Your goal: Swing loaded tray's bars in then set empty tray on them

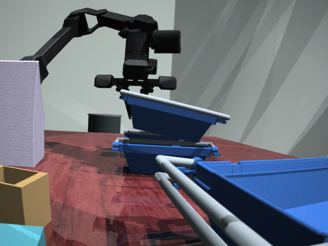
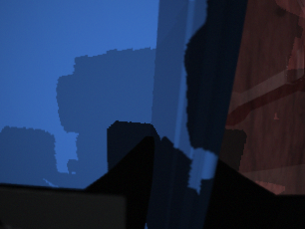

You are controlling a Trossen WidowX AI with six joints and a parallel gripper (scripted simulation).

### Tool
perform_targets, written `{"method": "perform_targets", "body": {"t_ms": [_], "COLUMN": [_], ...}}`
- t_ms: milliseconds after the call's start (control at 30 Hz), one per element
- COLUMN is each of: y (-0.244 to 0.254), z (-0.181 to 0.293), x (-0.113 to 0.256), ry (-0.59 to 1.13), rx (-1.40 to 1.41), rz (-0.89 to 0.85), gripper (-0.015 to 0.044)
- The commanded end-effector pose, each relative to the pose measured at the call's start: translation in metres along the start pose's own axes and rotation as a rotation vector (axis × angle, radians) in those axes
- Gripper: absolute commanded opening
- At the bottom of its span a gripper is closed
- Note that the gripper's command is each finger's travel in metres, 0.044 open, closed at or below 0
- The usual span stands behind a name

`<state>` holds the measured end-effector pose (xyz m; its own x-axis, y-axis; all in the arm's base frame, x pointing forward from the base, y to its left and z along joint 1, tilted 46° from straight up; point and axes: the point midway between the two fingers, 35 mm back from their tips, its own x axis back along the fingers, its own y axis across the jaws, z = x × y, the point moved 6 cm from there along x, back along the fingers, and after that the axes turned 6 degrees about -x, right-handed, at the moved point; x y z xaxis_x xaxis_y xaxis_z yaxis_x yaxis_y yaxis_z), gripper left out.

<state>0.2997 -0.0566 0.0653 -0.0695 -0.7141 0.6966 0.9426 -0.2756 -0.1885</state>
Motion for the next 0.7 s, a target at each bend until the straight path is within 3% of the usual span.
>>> {"method": "perform_targets", "body": {"t_ms": [0,667], "y": [0.000,-0.005], "z": [0.000,0.001], "x": [0.000,-0.013], "ry": [0.000,-0.004], "rx": [0.000,-0.004], "rz": [0.001,0.020], "gripper": [0.0000,0.0000]}}
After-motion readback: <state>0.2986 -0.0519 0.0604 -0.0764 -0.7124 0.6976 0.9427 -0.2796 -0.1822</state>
